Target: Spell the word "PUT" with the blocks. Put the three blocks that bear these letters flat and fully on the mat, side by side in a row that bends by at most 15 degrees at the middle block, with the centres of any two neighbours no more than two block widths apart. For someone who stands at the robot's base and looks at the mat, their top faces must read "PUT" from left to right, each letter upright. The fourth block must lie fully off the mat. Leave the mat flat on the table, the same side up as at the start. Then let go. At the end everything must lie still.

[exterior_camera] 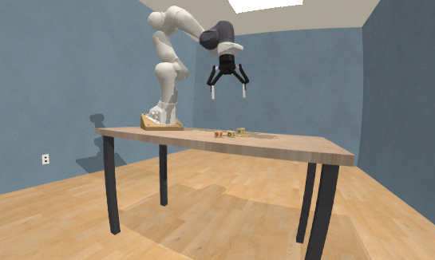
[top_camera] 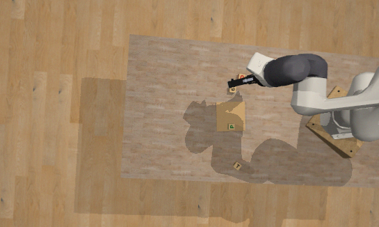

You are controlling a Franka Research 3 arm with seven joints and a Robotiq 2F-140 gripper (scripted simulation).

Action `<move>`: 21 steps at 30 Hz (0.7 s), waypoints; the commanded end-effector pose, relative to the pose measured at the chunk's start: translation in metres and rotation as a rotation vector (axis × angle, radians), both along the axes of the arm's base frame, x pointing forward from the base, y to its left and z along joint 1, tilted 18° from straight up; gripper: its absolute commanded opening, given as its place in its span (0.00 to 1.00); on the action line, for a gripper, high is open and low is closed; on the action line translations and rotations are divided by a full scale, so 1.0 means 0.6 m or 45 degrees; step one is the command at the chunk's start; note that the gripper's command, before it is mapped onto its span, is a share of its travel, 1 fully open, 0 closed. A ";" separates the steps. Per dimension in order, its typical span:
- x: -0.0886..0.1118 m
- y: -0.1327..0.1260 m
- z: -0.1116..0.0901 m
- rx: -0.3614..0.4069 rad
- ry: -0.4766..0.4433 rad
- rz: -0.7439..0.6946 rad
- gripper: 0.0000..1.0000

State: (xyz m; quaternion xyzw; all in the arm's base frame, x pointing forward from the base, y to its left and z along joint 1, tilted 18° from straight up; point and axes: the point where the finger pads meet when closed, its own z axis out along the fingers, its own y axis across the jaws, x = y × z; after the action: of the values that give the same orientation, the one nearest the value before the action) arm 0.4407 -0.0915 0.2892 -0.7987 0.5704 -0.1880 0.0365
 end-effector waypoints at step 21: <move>-0.004 -0.030 -0.036 -0.189 0.118 0.497 1.00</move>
State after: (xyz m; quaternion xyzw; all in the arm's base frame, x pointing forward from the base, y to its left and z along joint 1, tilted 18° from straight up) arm 0.4389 -0.1069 0.2720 -0.8767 0.4450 -0.1829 0.0016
